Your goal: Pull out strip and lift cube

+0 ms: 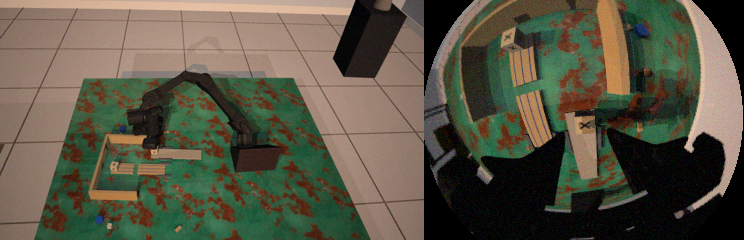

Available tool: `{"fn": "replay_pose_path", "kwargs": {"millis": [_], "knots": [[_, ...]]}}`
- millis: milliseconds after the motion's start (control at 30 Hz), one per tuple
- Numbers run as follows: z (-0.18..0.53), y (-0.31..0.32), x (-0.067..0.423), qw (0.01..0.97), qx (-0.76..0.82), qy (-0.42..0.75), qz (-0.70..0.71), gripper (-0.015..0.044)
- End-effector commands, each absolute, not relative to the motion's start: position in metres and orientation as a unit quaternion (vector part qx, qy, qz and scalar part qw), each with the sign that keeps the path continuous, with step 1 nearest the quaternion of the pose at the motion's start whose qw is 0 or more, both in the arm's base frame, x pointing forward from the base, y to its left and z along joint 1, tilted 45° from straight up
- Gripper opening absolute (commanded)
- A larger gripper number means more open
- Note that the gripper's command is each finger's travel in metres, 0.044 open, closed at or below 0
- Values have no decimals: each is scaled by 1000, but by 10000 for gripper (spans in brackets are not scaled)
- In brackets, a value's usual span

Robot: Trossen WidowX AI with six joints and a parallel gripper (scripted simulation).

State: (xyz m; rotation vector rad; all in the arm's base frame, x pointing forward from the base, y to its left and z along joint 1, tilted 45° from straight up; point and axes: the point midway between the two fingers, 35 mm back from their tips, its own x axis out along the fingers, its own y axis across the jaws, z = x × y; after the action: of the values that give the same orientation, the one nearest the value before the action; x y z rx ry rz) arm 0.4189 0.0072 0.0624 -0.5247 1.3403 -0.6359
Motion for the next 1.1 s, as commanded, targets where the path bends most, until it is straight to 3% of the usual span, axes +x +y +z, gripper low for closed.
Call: {"fn": "replay_pose_path", "kwargs": {"millis": [0, 900, 1067], "knots": [[55, 1, 420, 702, -241, 605, -287, 250], [29, -26, 423, 702, -241, 605, -288, 250], [31, -24, 423, 704, -238, 605, -288, 138]]}}
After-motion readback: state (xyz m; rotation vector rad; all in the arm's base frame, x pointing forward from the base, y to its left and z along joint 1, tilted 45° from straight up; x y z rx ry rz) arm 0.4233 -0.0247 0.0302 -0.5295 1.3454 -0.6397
